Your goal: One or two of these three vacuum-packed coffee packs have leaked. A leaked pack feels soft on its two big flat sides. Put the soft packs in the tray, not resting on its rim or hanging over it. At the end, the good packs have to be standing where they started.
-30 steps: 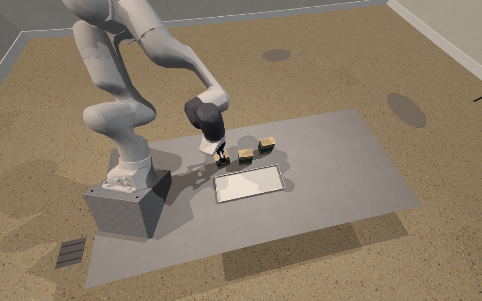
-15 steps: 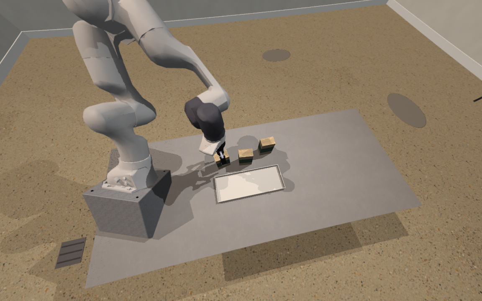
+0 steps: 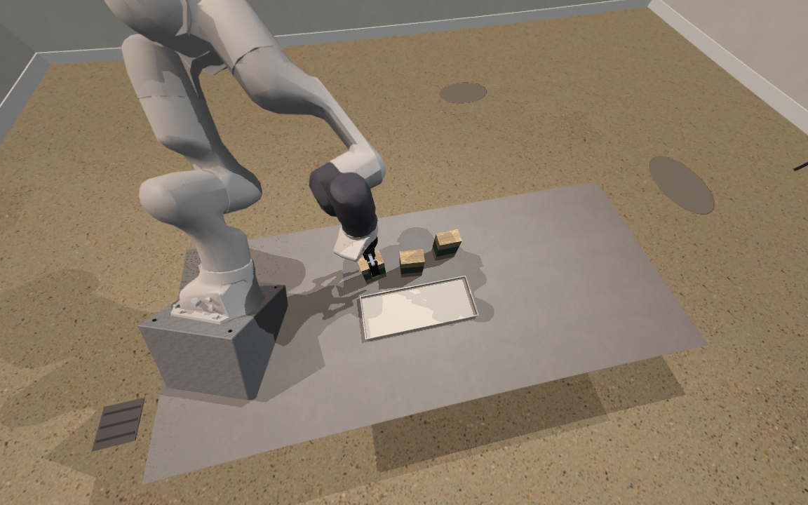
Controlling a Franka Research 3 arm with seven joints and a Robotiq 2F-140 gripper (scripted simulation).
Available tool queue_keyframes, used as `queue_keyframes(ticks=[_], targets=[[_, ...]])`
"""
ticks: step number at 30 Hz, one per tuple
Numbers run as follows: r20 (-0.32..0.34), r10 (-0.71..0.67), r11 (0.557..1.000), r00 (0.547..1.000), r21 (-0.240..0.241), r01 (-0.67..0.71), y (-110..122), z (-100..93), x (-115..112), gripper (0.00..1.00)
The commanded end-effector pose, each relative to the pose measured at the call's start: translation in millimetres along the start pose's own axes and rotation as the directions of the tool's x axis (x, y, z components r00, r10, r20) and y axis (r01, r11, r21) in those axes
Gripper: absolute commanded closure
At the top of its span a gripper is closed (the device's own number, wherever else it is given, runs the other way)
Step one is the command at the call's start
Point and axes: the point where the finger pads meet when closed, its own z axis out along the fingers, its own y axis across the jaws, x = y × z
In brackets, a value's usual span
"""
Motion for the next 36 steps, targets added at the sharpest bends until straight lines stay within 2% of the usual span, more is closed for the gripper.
queue_keyframes(ticks=[1,21,23,26,28,31,36], targets=[[-0.001,-0.004,1.000,1.000,-0.001,0.004,1,1.7,1,0.47],[-0.001,-0.004,1.000,1.000,-0.001,0.004,1,1.2,1,0.47],[-0.001,-0.004,1.000,1.000,-0.001,0.004,1,-7.3,1,0.47],[-0.001,-0.004,1.000,1.000,-0.001,0.004,1,-43.2,1,0.47],[-0.001,-0.004,1.000,1.000,-0.001,0.004,1,-43.2,1,0.47],[-0.001,-0.004,1.000,1.000,-0.001,0.004,1,-78.7,1,0.47],[-0.001,-0.004,1.000,1.000,-0.001,0.004,1,-83.1,1,0.47]])
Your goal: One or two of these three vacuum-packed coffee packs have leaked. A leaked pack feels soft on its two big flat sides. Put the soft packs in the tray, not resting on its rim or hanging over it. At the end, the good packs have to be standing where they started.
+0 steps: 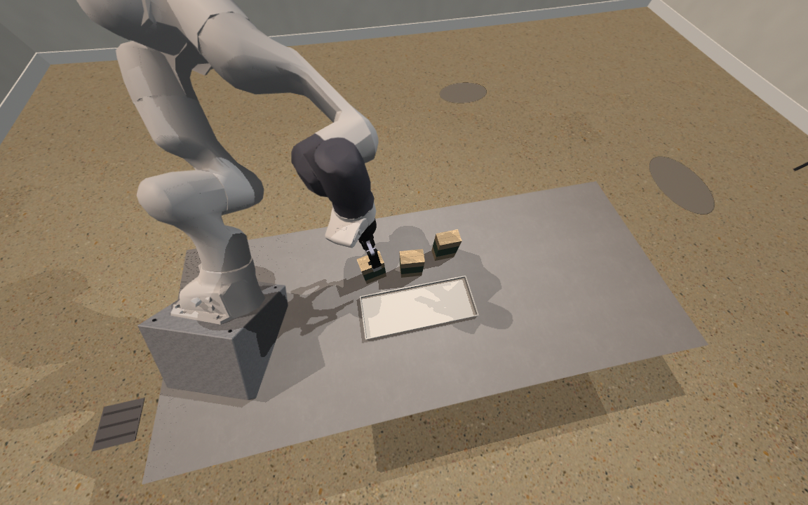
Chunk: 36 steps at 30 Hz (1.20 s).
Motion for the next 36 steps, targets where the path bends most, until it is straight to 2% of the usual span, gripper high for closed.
queue_keyframes(ticks=[1,10,12,16,22,23,26,28,36], targets=[[-0.029,0.025,0.999,0.999,-0.032,-0.025,11,-0.7,8,0.47],[-0.029,0.026,0.999,0.999,-0.032,-0.027,11,-0.8,8,0.47],[-0.032,0.054,0.998,0.998,-0.029,-0.055,6,-2.1,-6,0.47],[-0.038,0.200,0.979,0.979,-0.021,-0.201,-17,-2.2,-76,0.47],[-0.038,0.244,0.969,0.969,-0.021,-0.244,-23,0.1,-98,0.47],[-0.037,0.267,0.963,0.963,-0.021,-0.268,-27,1.8,-109,0.47],[-0.037,0.272,0.962,0.961,-0.021,-0.273,-27,2.2,-112,0.47],[-0.037,0.299,0.954,0.954,-0.023,-0.300,-31,4.5,-125,0.47],[-0.037,0.300,0.953,0.953,-0.023,-0.301,-31,4.9,-126,0.47]])
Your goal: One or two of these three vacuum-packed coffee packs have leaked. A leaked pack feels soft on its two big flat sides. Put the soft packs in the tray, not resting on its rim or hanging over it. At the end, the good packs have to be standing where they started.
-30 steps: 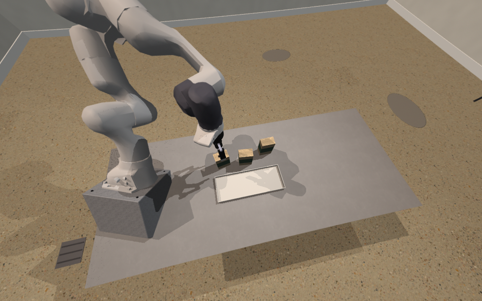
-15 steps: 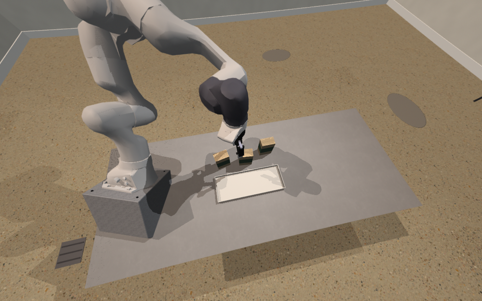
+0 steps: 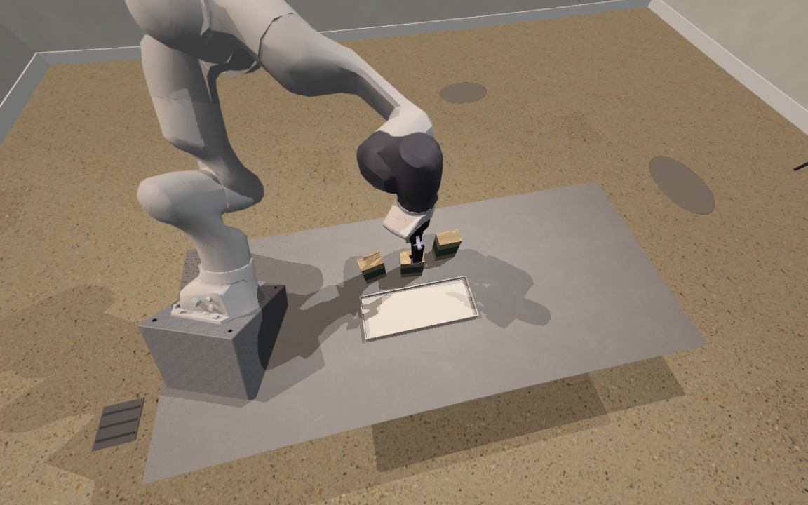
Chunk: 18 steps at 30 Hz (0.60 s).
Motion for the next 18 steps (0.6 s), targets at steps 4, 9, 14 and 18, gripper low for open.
queue_keyframes(ticks=[4,9,14,18], targets=[[-0.009,0.069,0.998,0.998,0.005,-0.069,0,12.5,0,0.47],[-0.009,0.069,0.998,0.998,0.005,-0.069,0,20.1,0,0.47],[-0.009,0.069,0.998,0.998,0.005,-0.069,0,20.3,0,0.47],[-0.009,0.069,0.998,0.998,0.005,-0.069,0,20.3,0,0.47]])
